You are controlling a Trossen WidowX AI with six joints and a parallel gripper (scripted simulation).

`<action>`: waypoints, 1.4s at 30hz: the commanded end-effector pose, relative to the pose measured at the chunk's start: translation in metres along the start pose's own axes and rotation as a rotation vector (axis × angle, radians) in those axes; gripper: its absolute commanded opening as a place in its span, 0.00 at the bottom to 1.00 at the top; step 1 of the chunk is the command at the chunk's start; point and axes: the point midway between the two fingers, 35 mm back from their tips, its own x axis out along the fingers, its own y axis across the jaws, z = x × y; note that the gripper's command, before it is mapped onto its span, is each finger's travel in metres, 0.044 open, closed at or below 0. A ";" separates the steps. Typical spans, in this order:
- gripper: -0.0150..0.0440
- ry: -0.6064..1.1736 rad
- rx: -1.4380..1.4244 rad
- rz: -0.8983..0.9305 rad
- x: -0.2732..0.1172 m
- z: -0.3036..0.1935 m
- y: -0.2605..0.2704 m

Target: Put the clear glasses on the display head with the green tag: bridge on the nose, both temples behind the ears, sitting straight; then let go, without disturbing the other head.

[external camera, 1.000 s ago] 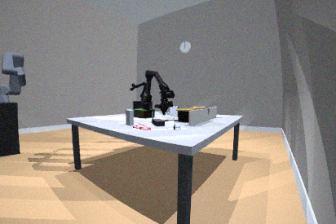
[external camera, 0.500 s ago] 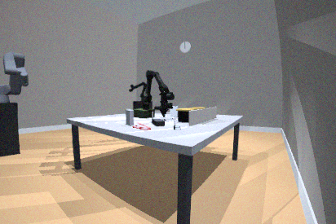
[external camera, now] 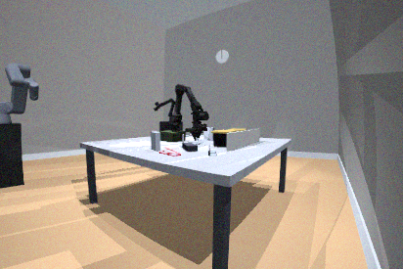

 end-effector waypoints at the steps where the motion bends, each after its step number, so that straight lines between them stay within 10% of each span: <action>1: 0.44 0.000 0.000 0.000 -0.001 0.000 0.001; 42: 0.55 0.002 -0.021 -0.004 -0.057 0.001 0.007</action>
